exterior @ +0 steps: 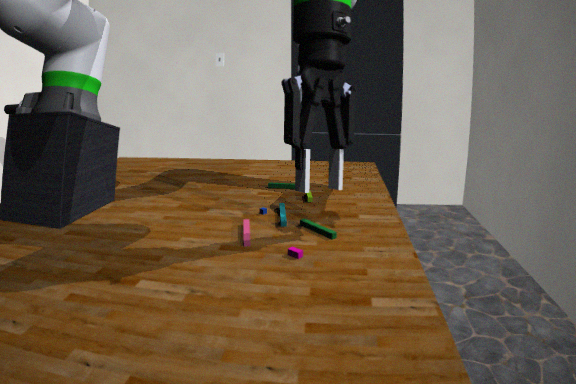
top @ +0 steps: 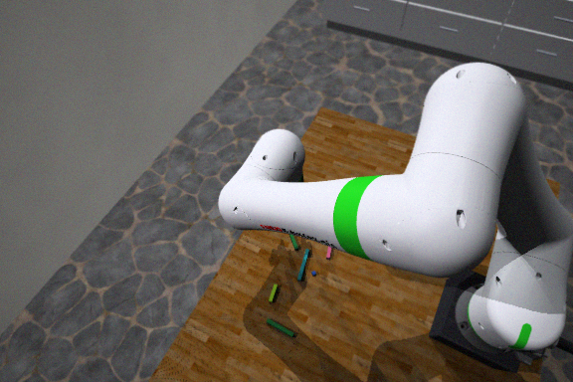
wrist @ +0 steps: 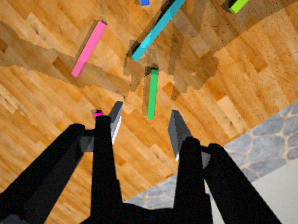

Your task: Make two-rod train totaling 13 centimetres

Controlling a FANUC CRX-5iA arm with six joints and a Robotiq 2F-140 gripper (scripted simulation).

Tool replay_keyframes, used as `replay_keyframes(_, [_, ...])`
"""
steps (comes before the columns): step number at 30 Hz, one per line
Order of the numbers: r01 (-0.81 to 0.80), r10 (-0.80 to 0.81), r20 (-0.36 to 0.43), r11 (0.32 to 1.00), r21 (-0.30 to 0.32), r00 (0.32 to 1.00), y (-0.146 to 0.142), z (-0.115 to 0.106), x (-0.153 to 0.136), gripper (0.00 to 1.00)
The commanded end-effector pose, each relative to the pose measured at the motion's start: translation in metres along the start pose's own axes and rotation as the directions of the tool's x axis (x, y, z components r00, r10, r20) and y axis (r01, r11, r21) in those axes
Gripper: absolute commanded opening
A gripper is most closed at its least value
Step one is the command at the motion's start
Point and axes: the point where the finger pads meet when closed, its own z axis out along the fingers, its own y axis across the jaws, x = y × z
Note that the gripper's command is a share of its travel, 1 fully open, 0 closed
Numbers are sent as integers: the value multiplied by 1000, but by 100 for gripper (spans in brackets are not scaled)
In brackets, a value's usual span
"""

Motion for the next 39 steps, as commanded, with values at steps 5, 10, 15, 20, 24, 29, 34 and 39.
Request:
replay_keyframes(5, [89,-98,-86,991,-99,991,0,0,-1,15])
replay_keyframes(10, [89,-98,-86,991,-99,991,0,0,-1,15])
replay_keyframes(15, [89,-98,-86,991,-99,991,0,0,-1,15])
replay_keyframes(20, [89,-98,-86,991,-99,991,0,0,-1,15])
replay_keyframes(24, [89,-98,-86,991,-99,991,0,0,-1,15])
replay_keyframes(29, [89,-97,-87,991,-99,991,0,0,0,15])
replay_keyframes(34, [88,-96,-89,991,-100,991,0,1,0,15])
replay_keyframes(39, [84,-94,-96,991,-102,991,0,5,0,15])
